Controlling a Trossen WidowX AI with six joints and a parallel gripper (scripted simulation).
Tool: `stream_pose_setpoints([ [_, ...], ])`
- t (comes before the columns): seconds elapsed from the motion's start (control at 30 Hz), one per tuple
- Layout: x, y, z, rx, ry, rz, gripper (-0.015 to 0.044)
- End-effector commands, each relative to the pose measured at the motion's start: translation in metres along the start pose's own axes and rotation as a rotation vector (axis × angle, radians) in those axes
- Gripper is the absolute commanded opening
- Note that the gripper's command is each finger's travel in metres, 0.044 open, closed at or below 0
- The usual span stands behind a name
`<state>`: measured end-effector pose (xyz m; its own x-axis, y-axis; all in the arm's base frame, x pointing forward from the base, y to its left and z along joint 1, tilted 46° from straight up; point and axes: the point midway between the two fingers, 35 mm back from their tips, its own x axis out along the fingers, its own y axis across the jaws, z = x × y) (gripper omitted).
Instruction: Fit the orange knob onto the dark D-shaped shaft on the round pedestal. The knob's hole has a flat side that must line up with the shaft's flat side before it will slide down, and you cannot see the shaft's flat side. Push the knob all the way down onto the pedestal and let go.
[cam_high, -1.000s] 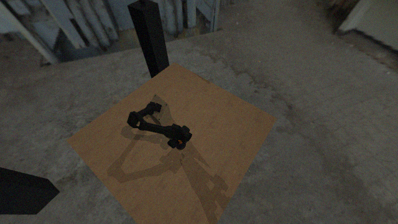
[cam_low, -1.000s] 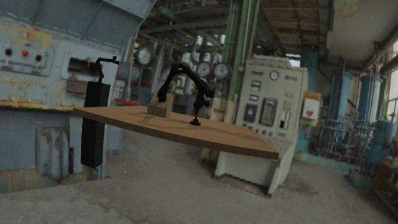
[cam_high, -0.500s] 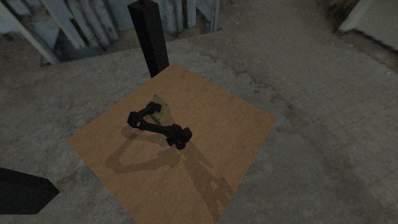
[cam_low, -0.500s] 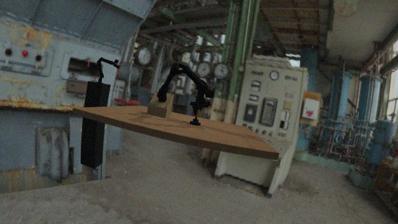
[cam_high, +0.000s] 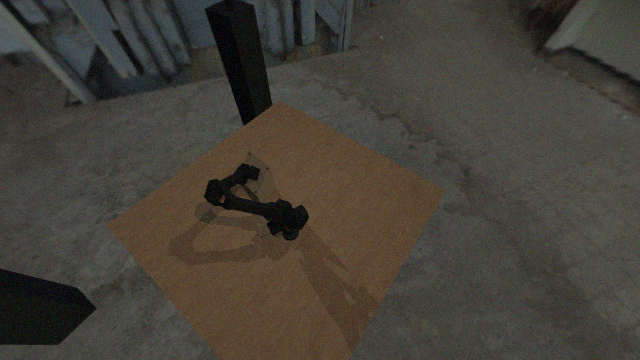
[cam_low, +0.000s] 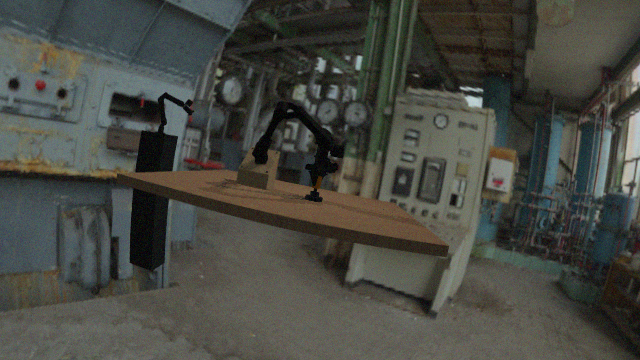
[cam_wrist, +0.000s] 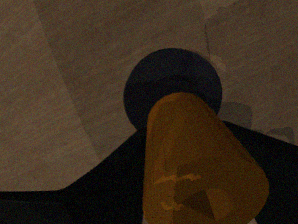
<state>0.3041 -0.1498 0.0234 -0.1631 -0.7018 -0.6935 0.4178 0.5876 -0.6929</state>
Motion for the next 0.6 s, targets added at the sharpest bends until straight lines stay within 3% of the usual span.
stream_pose_setpoints([
  [0.0,-0.0038,0.0008,0.0,0.0,-0.003,0.003,0.0],
  [0.27,-0.0047,0.0011,0.0018,0.199,-0.002,0.003,0.0],
  [0.57,-0.0019,0.0014,-0.0001,0.209,-0.002,0.003,0.0],
])
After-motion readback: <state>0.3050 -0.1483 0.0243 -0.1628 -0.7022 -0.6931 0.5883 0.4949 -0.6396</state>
